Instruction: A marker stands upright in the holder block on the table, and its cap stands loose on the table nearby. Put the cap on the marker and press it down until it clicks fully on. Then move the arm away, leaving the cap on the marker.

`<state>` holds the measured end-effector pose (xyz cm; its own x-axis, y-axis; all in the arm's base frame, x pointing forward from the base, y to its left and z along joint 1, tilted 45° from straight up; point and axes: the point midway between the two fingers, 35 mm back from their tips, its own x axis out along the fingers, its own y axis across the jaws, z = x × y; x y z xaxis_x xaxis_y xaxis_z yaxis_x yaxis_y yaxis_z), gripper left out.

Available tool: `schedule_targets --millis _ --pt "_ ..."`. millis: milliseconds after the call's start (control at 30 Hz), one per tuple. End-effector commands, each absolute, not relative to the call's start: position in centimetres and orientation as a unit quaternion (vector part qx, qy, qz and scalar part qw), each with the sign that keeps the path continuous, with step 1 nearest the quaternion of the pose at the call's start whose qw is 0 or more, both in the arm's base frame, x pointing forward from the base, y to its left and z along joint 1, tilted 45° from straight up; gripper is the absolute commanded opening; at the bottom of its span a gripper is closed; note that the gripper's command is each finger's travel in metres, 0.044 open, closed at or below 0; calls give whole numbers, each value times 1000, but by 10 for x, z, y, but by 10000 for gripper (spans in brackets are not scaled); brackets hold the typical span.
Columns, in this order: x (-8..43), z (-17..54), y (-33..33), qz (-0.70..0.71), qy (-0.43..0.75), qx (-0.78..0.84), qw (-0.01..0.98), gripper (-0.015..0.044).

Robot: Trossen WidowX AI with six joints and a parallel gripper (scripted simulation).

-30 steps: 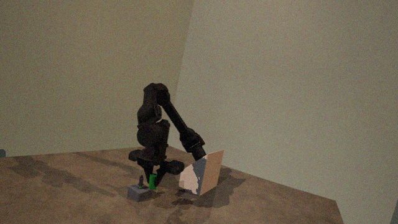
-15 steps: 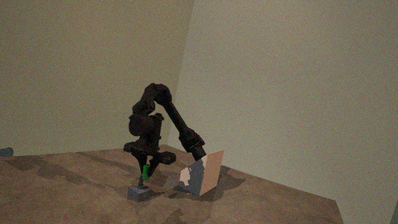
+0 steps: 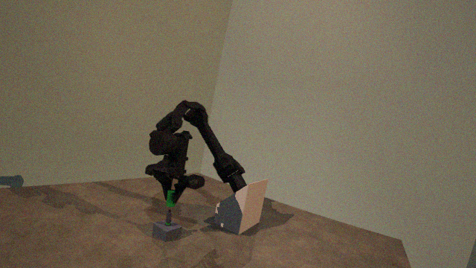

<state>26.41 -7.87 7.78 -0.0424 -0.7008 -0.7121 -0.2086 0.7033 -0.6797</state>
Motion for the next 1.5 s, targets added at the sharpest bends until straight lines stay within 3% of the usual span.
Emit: schedule_targets --millis 0,1467 --pt "263 78 -82 -202 691 -331 610 0" --pt "260 41 -119 -202 691 -332 609 0"
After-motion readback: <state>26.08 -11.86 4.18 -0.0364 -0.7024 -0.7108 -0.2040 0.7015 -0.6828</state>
